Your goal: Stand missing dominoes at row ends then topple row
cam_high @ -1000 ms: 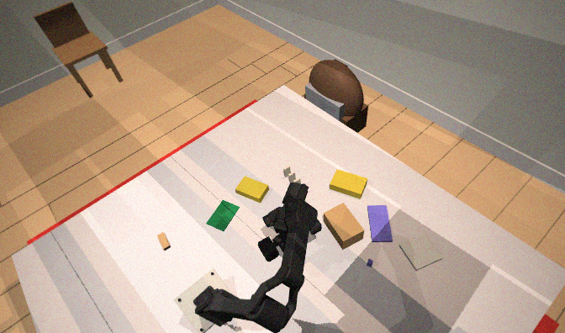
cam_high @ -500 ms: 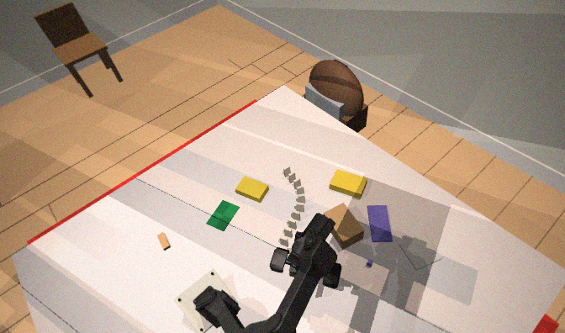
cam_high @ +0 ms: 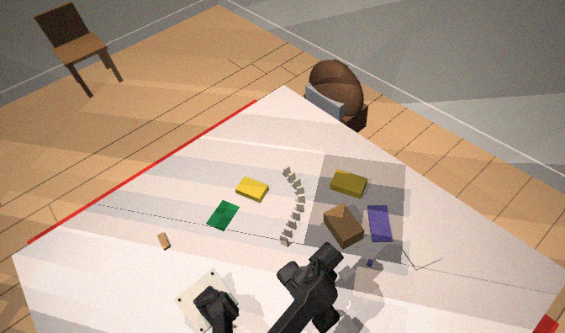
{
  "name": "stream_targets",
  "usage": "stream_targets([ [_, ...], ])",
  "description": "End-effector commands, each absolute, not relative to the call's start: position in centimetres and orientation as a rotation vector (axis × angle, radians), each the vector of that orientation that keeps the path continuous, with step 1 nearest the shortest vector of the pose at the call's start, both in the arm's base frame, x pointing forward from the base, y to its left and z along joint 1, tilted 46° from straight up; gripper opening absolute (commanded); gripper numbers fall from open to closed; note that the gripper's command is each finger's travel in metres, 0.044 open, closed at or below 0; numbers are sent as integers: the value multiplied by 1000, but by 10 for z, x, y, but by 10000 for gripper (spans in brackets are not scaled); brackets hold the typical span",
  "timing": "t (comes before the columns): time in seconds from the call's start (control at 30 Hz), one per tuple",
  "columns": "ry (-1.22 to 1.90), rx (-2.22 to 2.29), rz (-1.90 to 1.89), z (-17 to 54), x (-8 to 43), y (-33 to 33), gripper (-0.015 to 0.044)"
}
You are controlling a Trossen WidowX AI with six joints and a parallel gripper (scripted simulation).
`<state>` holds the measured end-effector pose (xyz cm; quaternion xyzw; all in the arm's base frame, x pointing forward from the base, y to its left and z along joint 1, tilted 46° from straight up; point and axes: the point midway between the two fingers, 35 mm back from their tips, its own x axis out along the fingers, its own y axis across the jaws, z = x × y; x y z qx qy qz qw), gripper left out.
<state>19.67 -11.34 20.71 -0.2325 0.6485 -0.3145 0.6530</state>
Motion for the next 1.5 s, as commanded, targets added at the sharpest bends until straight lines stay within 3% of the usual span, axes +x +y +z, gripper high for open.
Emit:
stream_targets([
  [0.0,1462,-510,-736,208,193,-115,22],
  [0.67,1296,-116,-612,159,213,-122,22],
  [1.47,861,106,-430,148,247,-151,22],
])
